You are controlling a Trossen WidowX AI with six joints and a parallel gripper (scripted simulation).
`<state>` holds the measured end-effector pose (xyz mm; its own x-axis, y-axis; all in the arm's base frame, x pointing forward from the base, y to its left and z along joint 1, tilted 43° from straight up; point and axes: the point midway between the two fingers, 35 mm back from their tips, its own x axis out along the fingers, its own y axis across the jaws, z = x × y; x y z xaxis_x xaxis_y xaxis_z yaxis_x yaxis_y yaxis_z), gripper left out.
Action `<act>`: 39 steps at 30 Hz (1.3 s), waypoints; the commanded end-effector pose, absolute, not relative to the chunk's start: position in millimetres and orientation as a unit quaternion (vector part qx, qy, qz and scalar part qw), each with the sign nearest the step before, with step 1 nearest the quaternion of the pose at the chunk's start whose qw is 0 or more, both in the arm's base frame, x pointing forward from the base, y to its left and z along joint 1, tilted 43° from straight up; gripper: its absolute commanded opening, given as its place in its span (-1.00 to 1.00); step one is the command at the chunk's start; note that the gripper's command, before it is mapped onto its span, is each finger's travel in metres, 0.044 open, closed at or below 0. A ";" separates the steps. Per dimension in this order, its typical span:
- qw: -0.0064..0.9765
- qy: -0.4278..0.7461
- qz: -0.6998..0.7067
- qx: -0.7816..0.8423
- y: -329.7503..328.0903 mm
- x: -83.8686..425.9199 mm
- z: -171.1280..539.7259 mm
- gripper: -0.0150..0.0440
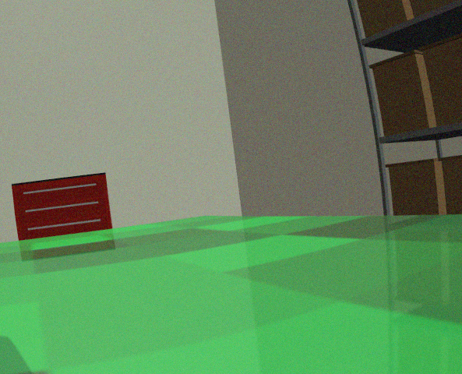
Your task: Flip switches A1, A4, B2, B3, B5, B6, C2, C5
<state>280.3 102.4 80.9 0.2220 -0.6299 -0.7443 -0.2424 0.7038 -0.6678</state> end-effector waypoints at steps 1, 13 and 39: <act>0.694 0.609 -0.143 -0.357 96.9 291.6 90.3 -0.49; 0.686 0.617 -0.148 -0.355 74.0 300.4 63.7 -0.49; 0.686 0.617 -0.149 -0.355 59.4 305.4 47.0 -0.49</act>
<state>304.9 60.4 47.1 0.1913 -0.6386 -0.7454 -0.2332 0.7081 -0.6665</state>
